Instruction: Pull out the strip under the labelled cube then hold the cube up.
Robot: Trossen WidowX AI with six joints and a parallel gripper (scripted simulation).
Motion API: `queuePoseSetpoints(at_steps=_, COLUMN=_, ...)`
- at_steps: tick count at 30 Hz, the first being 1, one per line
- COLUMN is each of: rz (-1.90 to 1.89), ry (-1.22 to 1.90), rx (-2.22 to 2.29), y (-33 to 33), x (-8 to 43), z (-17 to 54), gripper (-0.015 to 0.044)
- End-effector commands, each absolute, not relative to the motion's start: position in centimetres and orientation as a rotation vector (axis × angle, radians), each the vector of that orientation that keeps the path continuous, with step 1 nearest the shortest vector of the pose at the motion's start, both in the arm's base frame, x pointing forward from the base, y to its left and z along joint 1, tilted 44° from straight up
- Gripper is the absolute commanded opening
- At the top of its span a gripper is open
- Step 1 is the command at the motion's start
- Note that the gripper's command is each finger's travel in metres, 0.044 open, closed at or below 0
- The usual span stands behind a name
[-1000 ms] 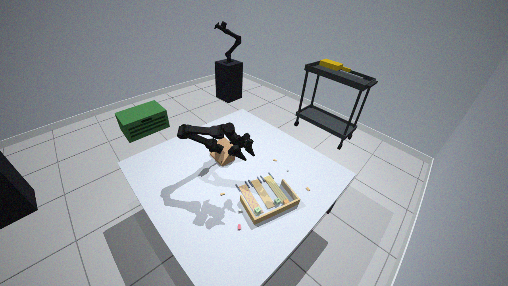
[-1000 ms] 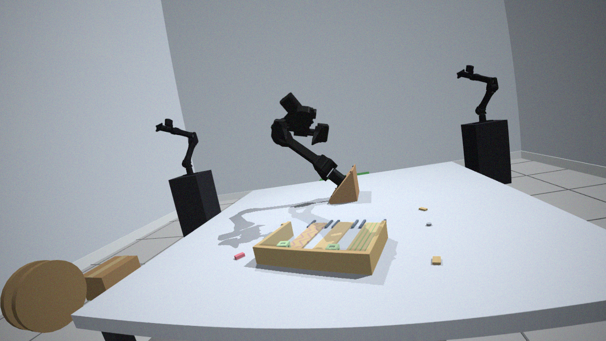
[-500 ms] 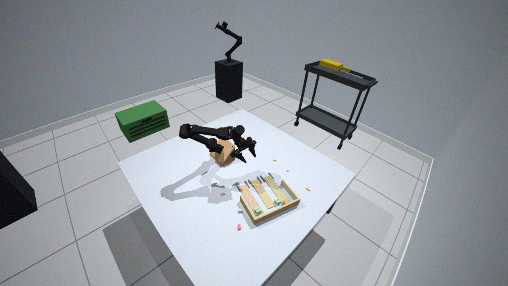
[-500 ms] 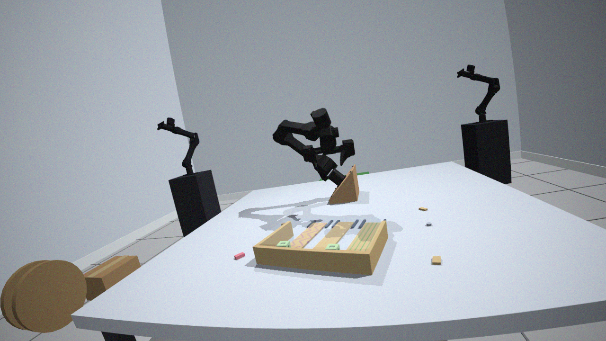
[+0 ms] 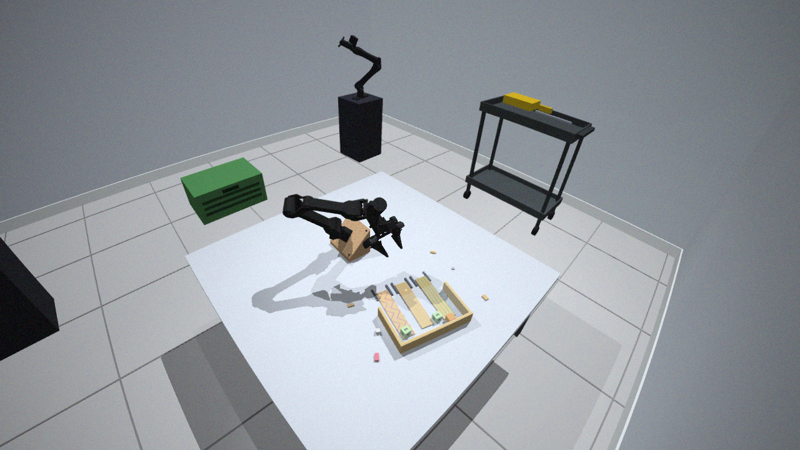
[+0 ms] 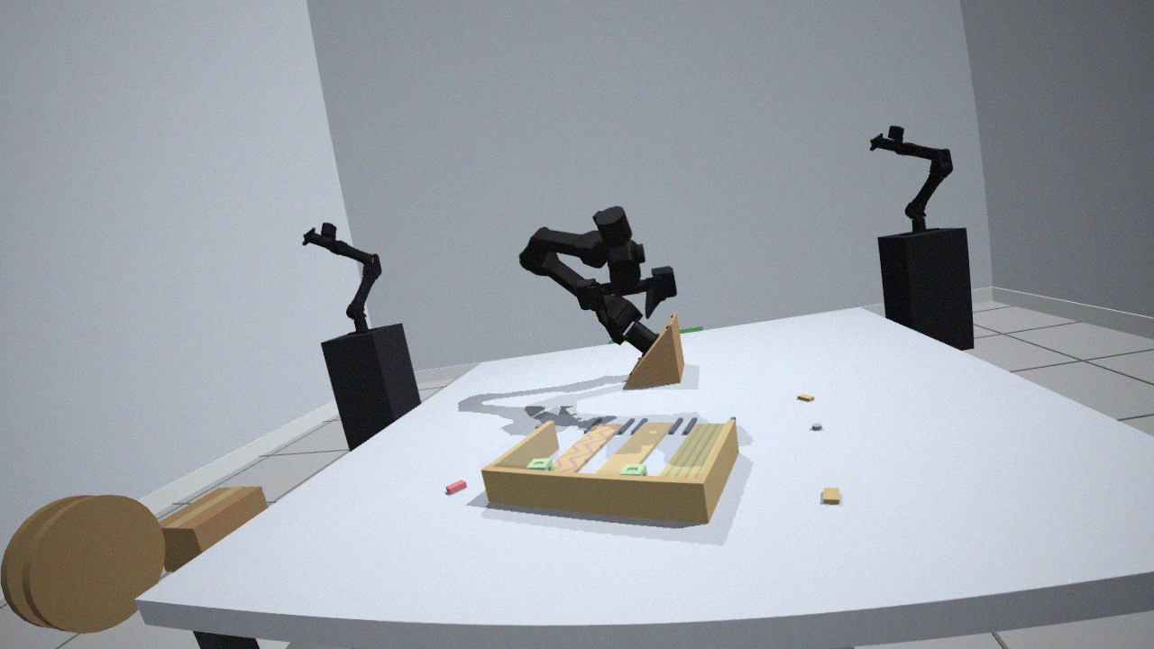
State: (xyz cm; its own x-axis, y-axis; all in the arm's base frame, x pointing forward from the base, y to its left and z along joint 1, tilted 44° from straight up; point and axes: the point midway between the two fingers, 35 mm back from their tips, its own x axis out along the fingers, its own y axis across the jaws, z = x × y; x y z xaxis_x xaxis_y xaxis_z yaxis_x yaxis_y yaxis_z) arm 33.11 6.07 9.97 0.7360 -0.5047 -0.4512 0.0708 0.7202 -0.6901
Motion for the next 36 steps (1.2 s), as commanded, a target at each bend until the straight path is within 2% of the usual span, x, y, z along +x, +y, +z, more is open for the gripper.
queuePoseSetpoints(at_steps=1, rz=-0.405, ry=0.786, rx=-0.653, y=4.7, x=34.8, z=9.3, gripper=0.0269)
queuePoseSetpoints(at_steps=11, rz=-0.704, ry=1.222, rx=-0.429, y=-3.1, x=36.8, z=7.4, gripper=0.0006)
queuePoseSetpoints(at_steps=16, rz=-0.878, ry=1.412, rx=-0.307, y=-7.0, x=35.8, z=7.4, gripper=0.0000)
queuePoseSetpoints(at_steps=36, rz=-0.884, ry=1.419, rx=-0.302, y=-7.8, x=36.2, z=6.6, gripper=0.0000)
